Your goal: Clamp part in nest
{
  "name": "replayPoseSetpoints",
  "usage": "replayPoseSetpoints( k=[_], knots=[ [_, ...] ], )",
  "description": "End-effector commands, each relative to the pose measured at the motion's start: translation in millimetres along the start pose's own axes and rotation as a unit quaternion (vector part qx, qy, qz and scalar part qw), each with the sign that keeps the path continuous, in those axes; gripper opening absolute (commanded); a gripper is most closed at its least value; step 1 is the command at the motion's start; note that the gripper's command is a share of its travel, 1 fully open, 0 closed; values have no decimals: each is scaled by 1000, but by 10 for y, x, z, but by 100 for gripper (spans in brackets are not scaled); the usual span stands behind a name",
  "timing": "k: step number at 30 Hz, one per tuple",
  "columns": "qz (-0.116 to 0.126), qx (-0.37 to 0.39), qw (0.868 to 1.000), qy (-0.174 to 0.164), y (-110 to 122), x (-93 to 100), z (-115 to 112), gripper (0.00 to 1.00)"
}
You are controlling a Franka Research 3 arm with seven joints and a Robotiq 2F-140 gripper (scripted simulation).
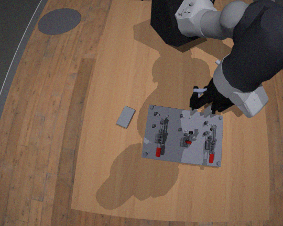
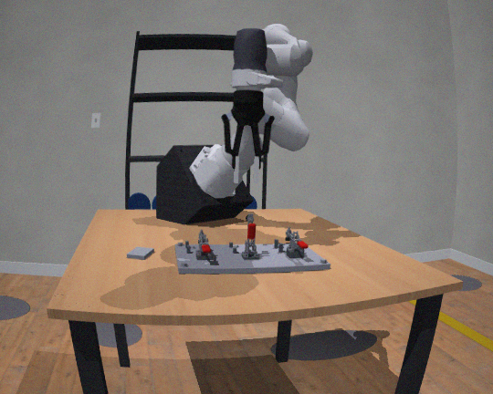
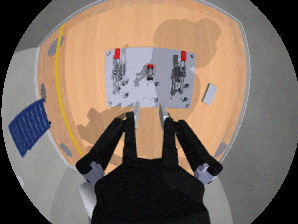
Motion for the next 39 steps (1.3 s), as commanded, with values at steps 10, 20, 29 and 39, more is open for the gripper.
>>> replayPoseSetpoints(
  k=[10, 20, 29, 39],
  knots=[
    [1, 4, 1000, 0, -2, -9, -2, 28],
    [1, 4, 1000, 0, -2, -9, -2, 58],
    [1, 4, 1000, 0, -2, -9, -2, 58],
    [1, 4, 1000, 0, -2, -9, -2, 58]
  ],
)
Point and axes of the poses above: the point where the finger pads meet when closed, its own x axis back along the fingers, its own y axis across the jaws, z = x × y, the point moved 6 cm from there along x, back along the fingers, and after that the axes turned 15 degrees about -x, right-handed, at the moved point
